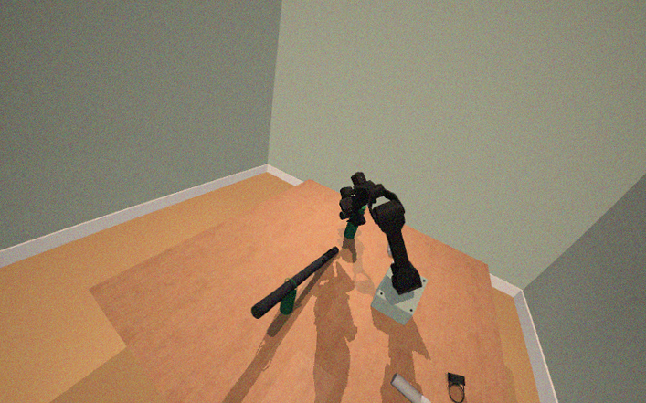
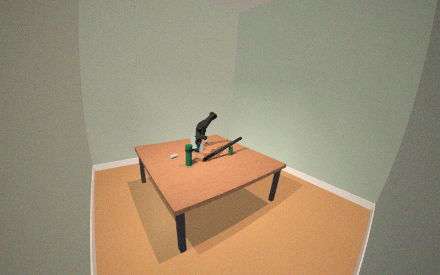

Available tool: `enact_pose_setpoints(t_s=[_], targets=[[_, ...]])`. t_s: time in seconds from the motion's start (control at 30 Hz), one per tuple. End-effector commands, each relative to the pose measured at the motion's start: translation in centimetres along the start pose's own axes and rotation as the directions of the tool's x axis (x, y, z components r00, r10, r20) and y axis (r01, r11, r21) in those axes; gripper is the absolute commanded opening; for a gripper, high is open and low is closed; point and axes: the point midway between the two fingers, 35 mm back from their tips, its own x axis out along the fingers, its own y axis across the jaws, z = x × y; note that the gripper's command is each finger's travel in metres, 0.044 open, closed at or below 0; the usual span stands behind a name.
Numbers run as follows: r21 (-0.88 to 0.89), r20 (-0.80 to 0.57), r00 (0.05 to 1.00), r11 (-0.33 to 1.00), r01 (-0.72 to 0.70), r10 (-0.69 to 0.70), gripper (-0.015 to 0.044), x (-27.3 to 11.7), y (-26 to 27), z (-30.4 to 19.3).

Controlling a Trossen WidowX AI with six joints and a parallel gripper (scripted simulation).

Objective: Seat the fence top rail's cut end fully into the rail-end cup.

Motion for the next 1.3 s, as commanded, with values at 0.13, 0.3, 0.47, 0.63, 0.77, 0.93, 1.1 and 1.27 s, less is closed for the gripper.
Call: enact_pose_setpoints(t_s=[0.13, 0.3, 0.47, 0.63, 0.77, 0.93, 1.1, 1.27], targets=[[0.012, -0.004, 1.000, 1.000, -0.013, 0.013, 0.0440, 1.7, 0.4, -0.3], [0.012, -0.003, 1.000, 1.000, -0.012, 0.013, 0.0440, 2.5, 0.5, -0.2], [0.012, -0.003, 1.000, 1.000, -0.012, 0.012, 0.0440, 3.3, 0.5, -0.2], [0.012, -0.002, 1.000, 1.000, -0.012, 0.012, 0.0440, 4.1, 0.6, -0.2], [0.012, -0.001, 1.000, 1.000, -0.012, 0.012, 0.0440, 4.6, 0.7, -0.2], [0.012, -0.001, 1.000, 1.000, -0.012, 0.012, 0.0440, 4.7, 0.7, -0.2], [0.012, -0.001, 1.000, 1.000, -0.012, 0.012, 0.0309, 4.7, 0.7, -0.2], [0.012, -0.001, 1.000, 1.000, -0.012, 0.012, 0.0177, 4.7, 0.7, -0.2]])
